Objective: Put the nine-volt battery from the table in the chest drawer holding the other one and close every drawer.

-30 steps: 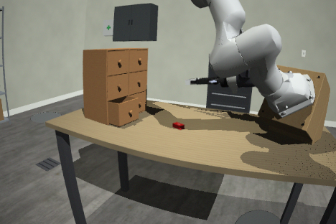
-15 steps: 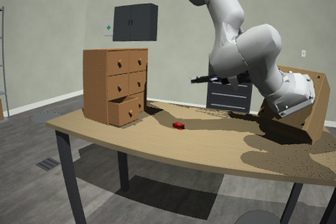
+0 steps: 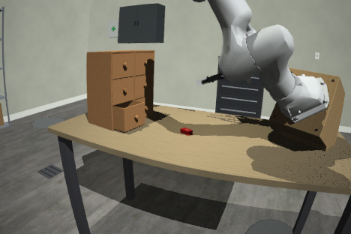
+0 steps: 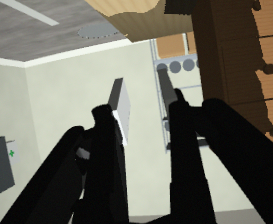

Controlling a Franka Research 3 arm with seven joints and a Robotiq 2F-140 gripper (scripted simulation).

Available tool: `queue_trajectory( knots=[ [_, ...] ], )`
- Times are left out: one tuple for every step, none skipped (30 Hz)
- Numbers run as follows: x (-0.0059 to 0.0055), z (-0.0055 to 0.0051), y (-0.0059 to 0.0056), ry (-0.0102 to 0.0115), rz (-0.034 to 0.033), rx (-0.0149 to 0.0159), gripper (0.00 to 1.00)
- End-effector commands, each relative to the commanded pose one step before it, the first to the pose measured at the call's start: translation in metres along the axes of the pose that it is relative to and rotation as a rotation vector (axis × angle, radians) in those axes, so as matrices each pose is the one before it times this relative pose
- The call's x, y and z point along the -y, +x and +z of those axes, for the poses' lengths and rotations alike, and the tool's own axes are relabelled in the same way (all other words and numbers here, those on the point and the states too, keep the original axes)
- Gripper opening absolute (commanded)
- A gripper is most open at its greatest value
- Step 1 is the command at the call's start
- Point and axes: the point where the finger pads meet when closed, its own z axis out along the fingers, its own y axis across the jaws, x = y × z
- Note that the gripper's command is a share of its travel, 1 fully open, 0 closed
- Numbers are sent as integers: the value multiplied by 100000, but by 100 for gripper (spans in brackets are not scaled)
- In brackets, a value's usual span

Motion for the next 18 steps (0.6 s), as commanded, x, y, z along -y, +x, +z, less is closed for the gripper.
queue_trajectory(
  knots=[
    [96, -710, 494, 8, 6477, -8430, 20],
    [-2, -211, -62, -25, 3, -2182, 20],
    [3, -222, -67, 40, -4, -2206, 20],
    [-3, -231, -55, -39, 4, -2372, 20],
    [3, -242, -60, 32, -3, -2391, 20],
    [-3, -253, -48, -31, 3, -2557, 20],
    [3, -264, -53, 36, -3, -2583, 20],
    [-3, -277, -38, -35, 3, -2776, 20],
    [2, -289, -40, 25, -1, -2818, 20],
    [-1, -304, -27, -18, 1, -3003, 20],
    [0, -318, -21, -1, 1, -3120, 20],
    [2, -334, -16, 29, 0, -3230, 20],
    [0, 0, 0, 0, 0, 0, 20],
    [0, 0, 0, 0, 0, 0, 20],
    [-2, -354, 3, -28, 1, -3495, 20],
    [0, -374, 12, -3, 0, -3658, 20],
    [1, -397, 25, 13, 1, -3867, 20],
    [1, -424, 43, 19, 1, -4134, 20]
  ],
)
